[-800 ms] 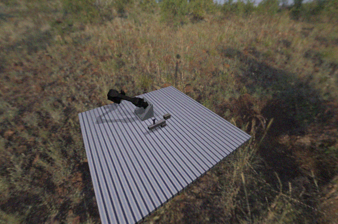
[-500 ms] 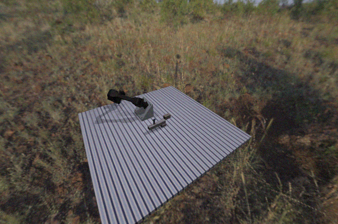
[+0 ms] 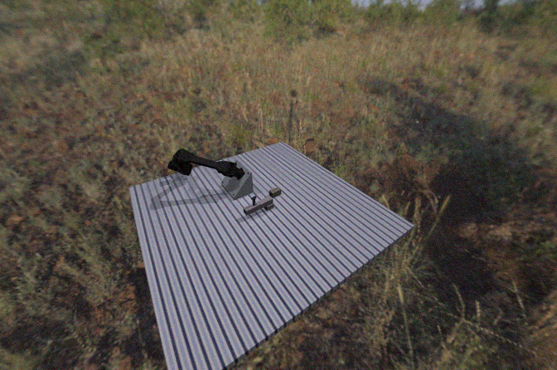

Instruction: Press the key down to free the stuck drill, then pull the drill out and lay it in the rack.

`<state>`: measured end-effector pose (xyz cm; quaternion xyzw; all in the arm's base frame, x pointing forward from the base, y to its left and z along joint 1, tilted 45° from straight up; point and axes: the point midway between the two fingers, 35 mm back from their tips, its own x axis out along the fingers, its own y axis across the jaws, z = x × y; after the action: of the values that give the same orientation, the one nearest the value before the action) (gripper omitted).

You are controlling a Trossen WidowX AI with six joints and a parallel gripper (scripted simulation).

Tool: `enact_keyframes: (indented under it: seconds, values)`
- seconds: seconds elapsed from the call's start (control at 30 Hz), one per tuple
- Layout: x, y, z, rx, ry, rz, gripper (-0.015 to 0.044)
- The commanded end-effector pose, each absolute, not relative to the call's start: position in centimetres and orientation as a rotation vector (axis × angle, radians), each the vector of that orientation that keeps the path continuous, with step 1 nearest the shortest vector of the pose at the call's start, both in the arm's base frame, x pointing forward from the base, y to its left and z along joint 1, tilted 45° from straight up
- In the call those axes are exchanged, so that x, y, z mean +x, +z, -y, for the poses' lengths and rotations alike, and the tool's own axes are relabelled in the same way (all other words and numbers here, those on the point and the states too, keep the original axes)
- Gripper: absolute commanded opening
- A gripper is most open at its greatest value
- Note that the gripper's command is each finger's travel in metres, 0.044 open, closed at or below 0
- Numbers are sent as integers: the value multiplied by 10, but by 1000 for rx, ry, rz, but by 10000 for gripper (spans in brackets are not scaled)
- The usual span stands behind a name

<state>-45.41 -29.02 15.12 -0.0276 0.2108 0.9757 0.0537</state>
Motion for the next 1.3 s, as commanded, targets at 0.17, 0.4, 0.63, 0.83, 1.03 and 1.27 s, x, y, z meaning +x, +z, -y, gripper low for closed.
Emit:
enact_keyframes:
  seconds: [0.17,0.4,0.63,0.83,1.03,1.27]
  values:
    - [-419,210,340,-30,3159,-589,0]
    - [-368,253,385,1,3331,-578,0]
    - [-300,301,424,61,3524,-571,0]
    - [-230,339,450,113,3697,-593,0]
    - [-142,367,468,120,3890,-654,0]
    - [-28,376,478,44,4135,-707,0]
